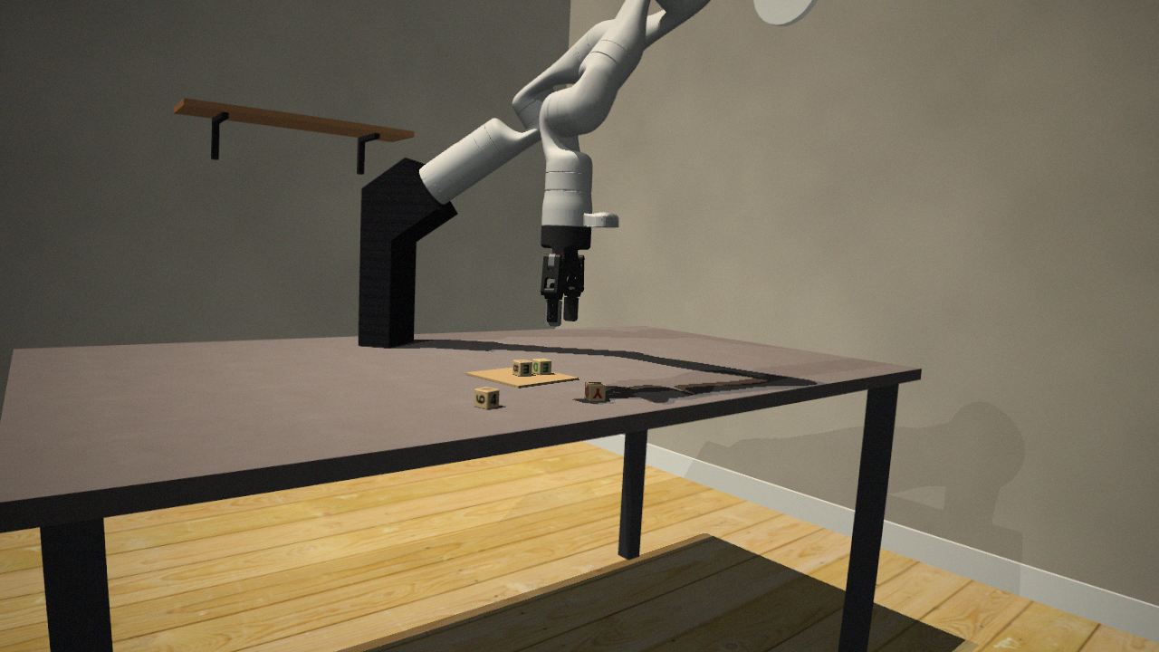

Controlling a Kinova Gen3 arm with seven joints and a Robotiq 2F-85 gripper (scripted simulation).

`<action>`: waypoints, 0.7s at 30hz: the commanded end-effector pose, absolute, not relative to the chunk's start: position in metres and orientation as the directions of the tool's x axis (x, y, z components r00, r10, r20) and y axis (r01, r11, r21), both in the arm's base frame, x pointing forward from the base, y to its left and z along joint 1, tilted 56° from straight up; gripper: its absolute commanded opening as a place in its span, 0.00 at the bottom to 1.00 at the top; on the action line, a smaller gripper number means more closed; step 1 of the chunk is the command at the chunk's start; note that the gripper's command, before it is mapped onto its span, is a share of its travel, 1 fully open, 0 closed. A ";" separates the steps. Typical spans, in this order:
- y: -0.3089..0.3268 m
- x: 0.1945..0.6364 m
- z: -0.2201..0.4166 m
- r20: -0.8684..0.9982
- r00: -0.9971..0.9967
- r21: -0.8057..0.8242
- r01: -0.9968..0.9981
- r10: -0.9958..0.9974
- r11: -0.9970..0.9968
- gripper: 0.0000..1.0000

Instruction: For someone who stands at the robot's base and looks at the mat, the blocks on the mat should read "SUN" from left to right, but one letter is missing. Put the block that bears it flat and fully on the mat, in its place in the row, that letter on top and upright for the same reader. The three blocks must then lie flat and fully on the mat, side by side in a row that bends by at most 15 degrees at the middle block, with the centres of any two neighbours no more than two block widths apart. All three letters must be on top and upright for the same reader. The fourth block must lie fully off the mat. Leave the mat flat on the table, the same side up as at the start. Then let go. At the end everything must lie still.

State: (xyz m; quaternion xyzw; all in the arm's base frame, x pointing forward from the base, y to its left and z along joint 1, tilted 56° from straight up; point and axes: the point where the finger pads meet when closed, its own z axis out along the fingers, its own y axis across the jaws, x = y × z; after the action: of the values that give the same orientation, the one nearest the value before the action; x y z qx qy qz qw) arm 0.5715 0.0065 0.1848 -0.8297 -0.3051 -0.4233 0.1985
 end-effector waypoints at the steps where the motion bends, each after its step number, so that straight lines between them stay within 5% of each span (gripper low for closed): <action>1: -0.003 0.576 0.180 0.825 0.455 -0.071 0.671 0.334 -0.738 1.00; 12: -0.117 0.598 0.085 0.826 0.454 -0.071 0.671 0.334 -0.738 1.00; 21: -0.127 0.597 0.075 0.824 0.456 -0.071 0.672 0.336 -0.737 1.00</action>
State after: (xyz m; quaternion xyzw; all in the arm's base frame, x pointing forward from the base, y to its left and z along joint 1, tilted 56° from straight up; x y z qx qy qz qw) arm 0.5979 -0.1261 0.0778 -0.8293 -0.3056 -0.4246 0.1963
